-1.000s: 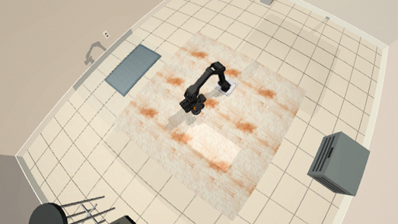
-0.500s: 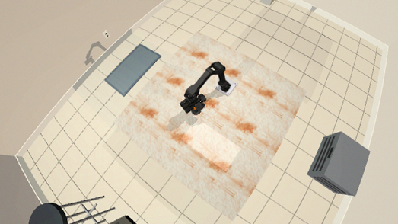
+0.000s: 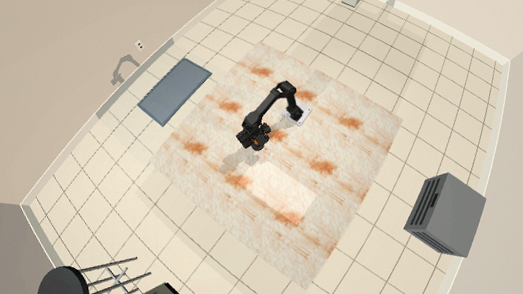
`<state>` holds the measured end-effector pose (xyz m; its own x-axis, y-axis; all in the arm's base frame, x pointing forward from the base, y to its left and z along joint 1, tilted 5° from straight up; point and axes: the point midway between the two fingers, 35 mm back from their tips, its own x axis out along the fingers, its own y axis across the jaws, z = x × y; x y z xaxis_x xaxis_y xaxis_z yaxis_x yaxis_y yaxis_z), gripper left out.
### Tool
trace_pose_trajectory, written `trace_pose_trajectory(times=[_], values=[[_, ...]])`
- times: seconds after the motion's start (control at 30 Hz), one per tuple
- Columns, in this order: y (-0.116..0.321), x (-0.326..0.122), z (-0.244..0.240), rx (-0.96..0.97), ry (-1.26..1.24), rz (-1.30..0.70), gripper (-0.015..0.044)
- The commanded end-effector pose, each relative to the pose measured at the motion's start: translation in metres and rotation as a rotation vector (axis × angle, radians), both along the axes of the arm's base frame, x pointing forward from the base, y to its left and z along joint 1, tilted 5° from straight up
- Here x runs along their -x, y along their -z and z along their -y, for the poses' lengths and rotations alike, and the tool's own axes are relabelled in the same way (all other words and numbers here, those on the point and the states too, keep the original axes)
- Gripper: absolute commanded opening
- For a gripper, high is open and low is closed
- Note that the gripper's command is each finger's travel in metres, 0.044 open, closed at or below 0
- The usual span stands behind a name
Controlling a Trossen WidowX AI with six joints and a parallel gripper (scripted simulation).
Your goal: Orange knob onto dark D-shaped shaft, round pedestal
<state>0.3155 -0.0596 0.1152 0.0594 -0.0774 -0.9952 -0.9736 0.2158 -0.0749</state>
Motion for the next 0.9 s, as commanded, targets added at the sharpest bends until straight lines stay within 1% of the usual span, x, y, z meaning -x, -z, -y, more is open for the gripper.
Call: trace_pose_trajectory(times=[0.0, 0.17, 0.87], values=[[-0.0024, -0.0010, -0.0002, 0.002, -0.050, 0.000, 0.0000], [-0.0007, -0.0010, -0.0001, 0.012, -0.205, -0.012, 0.0000], [0.0030, -0.0009, 0.0002, 0.012, -0.205, -0.012, 0.0000]])
